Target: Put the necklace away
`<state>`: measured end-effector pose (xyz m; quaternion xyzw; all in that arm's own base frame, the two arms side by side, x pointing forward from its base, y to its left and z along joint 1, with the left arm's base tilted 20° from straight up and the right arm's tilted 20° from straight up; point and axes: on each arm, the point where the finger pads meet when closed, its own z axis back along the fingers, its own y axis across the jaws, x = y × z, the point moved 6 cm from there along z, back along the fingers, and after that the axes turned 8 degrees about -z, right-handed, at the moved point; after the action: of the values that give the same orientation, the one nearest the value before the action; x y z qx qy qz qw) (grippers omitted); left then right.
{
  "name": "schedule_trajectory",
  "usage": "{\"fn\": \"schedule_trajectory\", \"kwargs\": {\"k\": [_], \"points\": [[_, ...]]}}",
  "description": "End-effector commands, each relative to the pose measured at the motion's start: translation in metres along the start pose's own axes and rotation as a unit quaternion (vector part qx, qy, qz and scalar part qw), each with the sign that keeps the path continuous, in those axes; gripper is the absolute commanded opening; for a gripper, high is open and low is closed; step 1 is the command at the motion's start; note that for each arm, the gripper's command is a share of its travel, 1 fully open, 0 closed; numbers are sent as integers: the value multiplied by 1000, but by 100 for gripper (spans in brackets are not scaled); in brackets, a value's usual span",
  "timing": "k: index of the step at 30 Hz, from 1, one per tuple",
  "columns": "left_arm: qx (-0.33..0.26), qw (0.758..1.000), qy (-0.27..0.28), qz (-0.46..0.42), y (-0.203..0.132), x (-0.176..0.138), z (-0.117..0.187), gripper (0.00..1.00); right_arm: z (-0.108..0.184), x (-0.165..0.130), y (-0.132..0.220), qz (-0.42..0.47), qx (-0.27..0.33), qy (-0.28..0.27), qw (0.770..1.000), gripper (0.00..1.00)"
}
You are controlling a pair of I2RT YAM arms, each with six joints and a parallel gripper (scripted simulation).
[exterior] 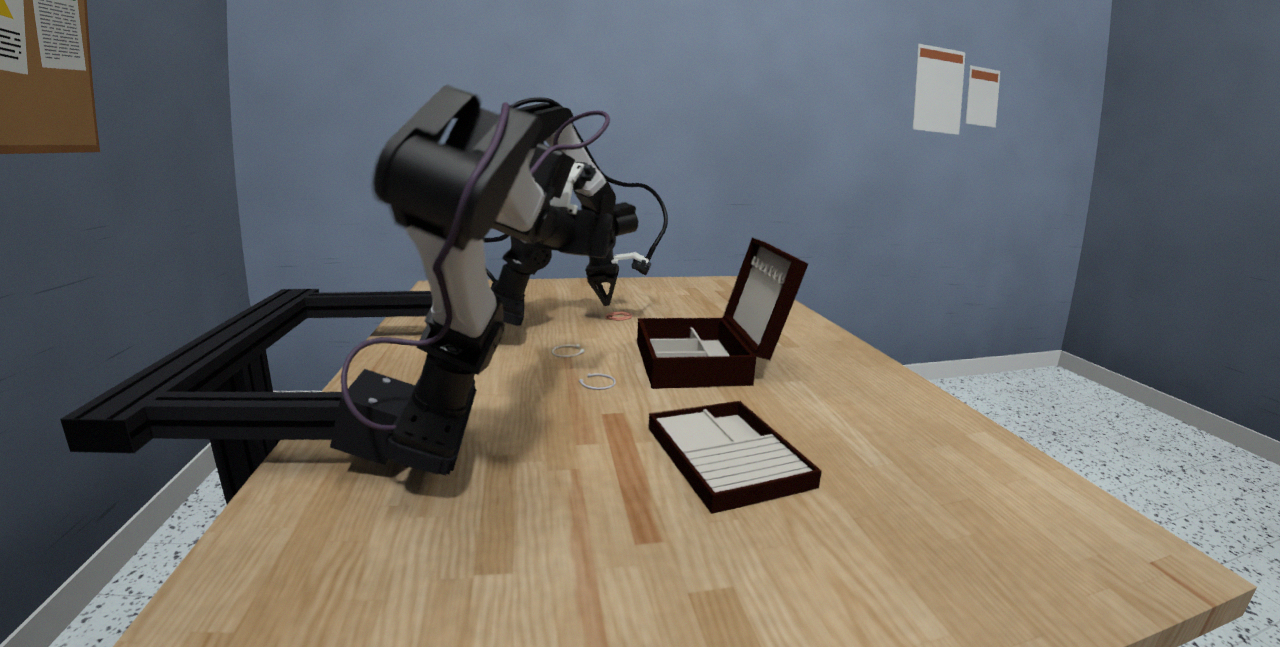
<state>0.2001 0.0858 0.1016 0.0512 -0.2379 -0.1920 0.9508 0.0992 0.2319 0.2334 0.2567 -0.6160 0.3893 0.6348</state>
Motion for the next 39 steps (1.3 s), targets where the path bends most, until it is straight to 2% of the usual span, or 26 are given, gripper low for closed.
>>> {"fn": "schedule_trajectory", "kwargs": {"k": [1, 6, 9, 13, 18, 28, 39], "points": [[0, 996, 23, -90, 15, 14, -3, 40, -17, 39, 17, 2, -5, -56, 998, 100], [-30, 988, 56, -142, 16, 18, -19, 40, -34, 43, 54, 21, 50, -48, 997, 100], [-38, 985, 64, -156, 17, 20, -24, 40, -43, 32, 66, 30, 65, -19, 997, 100], [-43, 985, 60, -153, 16, 23, -25, 40, -53, 5, 66, 47, 61, 22, 997, 100], [-36, 986, 55, -155, 18, 25, -24, 40, -58, -4, 66, 57, 61, 30, 996, 100], [-34, 986, 59, -155, 23, 26, -43, 40, -71, -32, 67, 86, 64, 52, 993, 100], [-33, 986, 57, -153, 24, 28, -52, 40, -80, -43, 67, 106, 67, 47, 991, 100]]}}
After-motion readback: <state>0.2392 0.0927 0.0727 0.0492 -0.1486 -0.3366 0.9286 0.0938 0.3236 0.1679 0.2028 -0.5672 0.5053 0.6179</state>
